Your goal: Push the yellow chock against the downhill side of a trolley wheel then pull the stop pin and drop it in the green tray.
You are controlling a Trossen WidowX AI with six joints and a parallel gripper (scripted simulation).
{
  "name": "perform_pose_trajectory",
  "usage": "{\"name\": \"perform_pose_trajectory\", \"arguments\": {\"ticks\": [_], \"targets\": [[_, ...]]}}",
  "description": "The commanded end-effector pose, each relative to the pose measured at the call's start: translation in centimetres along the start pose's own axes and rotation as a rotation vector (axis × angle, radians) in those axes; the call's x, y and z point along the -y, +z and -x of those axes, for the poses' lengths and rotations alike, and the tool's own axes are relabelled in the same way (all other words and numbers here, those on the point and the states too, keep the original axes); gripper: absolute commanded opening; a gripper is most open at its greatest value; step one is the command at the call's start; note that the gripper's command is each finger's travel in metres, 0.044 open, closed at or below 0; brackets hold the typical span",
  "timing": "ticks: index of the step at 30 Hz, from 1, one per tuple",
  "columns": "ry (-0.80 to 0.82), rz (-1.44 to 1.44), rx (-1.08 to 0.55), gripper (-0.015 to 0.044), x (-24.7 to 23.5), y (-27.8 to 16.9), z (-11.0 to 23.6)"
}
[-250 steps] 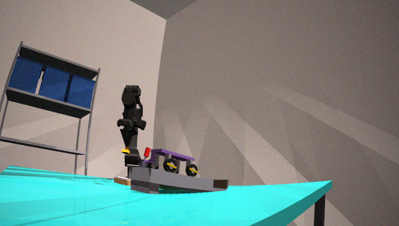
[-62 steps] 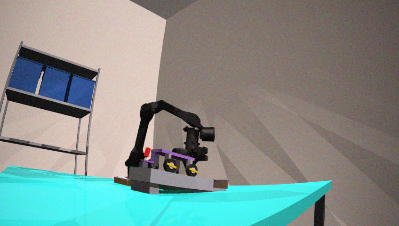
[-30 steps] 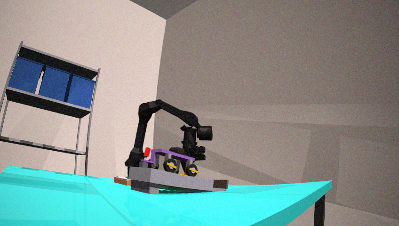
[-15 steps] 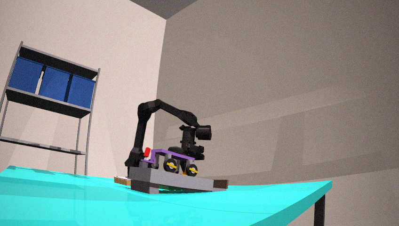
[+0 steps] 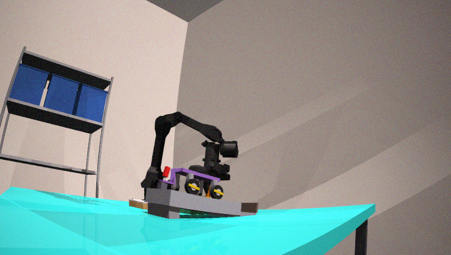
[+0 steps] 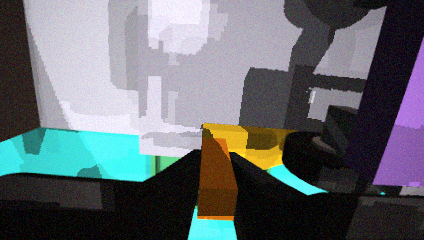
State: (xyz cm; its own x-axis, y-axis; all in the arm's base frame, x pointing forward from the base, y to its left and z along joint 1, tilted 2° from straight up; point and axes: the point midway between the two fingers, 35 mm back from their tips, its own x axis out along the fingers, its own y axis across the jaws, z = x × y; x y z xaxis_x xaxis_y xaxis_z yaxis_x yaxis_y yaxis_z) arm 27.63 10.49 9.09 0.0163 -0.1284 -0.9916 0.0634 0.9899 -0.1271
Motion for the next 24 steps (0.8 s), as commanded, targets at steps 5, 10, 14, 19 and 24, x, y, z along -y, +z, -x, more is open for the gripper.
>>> {"name": "perform_pose_trajectory", "arguments": {"ticks": [5,10,14,19,24], "targets": [[0.000,0.000,0.000,0.0000,0.0,0.0,0.0],[0.000,0.000,0.000,0.0131,0.0,0.0,0.0],[0.000,0.000,0.000,0.0190,0.0,0.0,0.0],[-0.007,-0.002,0.003,0.0190,0.0,0.0,1.5],[-0.009,-0.003,0.005,0.0190,-0.1,-0.2,3.0]]}}
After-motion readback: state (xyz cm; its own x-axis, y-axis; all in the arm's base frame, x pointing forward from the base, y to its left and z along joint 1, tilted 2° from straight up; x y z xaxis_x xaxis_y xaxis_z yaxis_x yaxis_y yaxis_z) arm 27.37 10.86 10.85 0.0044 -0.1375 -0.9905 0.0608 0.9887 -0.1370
